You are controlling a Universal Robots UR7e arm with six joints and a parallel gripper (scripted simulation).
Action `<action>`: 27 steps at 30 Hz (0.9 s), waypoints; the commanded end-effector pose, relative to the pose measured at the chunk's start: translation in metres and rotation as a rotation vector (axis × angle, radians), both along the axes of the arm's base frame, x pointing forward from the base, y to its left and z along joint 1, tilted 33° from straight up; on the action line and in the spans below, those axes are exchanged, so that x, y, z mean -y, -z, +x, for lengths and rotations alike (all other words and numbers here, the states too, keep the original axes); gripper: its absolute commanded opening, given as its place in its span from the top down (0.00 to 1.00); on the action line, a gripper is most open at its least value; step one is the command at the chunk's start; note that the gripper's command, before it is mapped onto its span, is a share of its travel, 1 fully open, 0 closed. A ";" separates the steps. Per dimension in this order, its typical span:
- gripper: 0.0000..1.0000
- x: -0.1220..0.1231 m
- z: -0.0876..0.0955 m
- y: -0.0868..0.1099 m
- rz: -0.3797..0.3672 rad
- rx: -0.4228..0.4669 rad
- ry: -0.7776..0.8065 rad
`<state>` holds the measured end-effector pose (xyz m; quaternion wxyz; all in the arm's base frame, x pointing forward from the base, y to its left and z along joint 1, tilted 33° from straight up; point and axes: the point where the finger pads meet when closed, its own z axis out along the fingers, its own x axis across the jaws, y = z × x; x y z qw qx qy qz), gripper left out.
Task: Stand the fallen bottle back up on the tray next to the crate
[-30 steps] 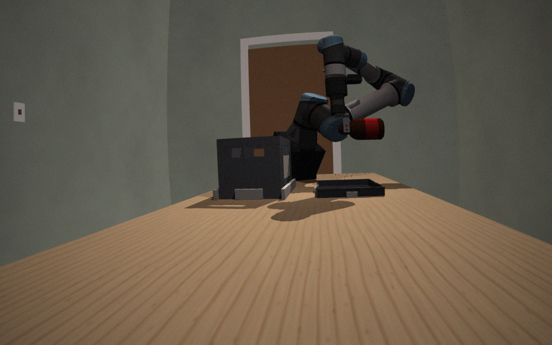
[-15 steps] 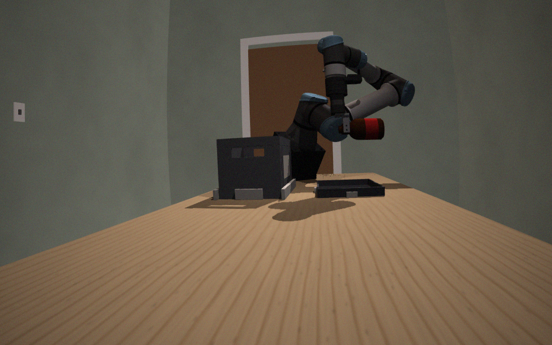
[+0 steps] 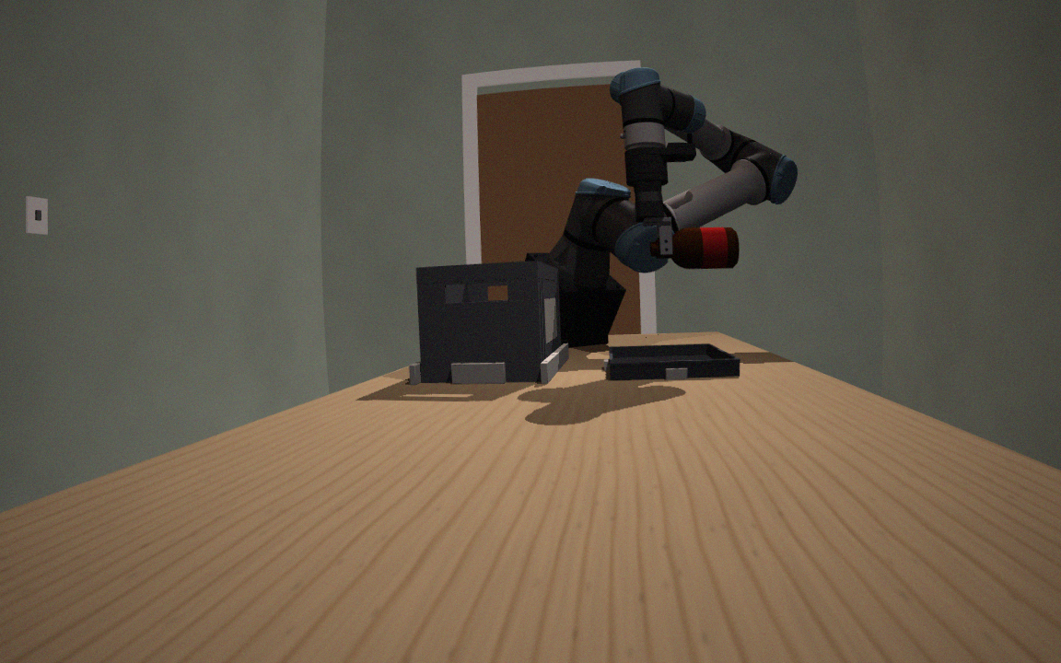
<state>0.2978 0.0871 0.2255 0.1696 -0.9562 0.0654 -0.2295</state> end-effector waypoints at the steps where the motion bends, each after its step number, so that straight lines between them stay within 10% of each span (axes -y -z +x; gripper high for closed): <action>1: 1.00 0.000 0.000 0.000 -0.003 0.002 -0.005; 27: 1.00 0.000 0.000 0.000 -0.120 0.077 -0.217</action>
